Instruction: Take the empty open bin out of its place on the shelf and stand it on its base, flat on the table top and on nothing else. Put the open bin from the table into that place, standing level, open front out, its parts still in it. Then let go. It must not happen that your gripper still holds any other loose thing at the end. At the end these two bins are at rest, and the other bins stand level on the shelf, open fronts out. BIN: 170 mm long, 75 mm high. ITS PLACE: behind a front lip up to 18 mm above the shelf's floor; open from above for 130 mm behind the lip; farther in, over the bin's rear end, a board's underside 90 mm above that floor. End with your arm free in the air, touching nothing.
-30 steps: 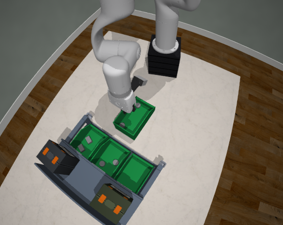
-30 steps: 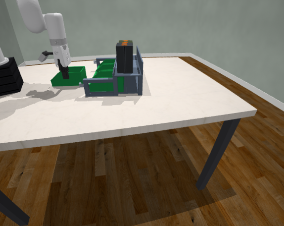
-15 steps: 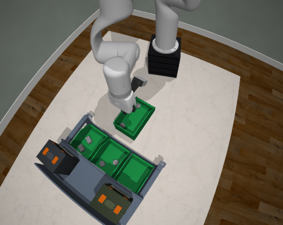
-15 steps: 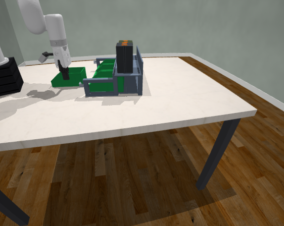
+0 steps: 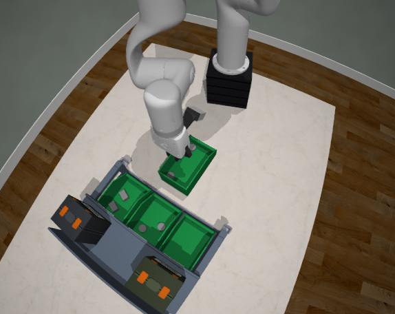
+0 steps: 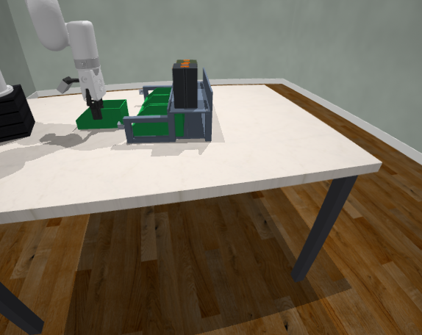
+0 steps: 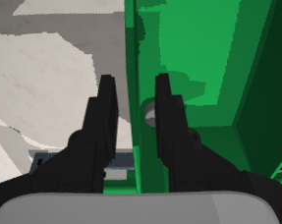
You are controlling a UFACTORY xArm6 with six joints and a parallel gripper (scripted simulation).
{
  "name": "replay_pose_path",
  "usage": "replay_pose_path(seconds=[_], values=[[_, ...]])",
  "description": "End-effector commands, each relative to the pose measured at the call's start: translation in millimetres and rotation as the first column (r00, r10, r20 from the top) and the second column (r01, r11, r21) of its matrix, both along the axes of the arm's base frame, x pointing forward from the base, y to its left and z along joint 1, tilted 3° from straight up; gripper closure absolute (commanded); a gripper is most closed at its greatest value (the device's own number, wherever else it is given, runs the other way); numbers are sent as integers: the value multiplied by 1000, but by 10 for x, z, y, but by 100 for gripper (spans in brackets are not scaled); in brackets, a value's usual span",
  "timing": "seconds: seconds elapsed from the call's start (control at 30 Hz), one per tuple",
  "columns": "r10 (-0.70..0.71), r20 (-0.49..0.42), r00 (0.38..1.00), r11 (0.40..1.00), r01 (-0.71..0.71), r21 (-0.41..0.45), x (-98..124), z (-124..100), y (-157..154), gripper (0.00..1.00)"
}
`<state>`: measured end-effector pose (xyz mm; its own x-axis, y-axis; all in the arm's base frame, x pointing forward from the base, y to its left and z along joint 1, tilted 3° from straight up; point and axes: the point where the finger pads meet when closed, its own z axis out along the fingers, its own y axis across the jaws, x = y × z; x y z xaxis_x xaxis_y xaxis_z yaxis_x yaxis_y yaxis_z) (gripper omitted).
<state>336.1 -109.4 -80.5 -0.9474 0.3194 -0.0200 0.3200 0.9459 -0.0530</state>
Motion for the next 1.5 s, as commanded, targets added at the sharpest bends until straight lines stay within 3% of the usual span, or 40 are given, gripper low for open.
replay_pose_path(seconds=[0.0, 1.47], values=[[0, 3, 1000, 1000, 0, -1, 11, 7, -4, 74], [0, 3, 1000, 1000, 0, -1, 11, 44, -2, 74]])
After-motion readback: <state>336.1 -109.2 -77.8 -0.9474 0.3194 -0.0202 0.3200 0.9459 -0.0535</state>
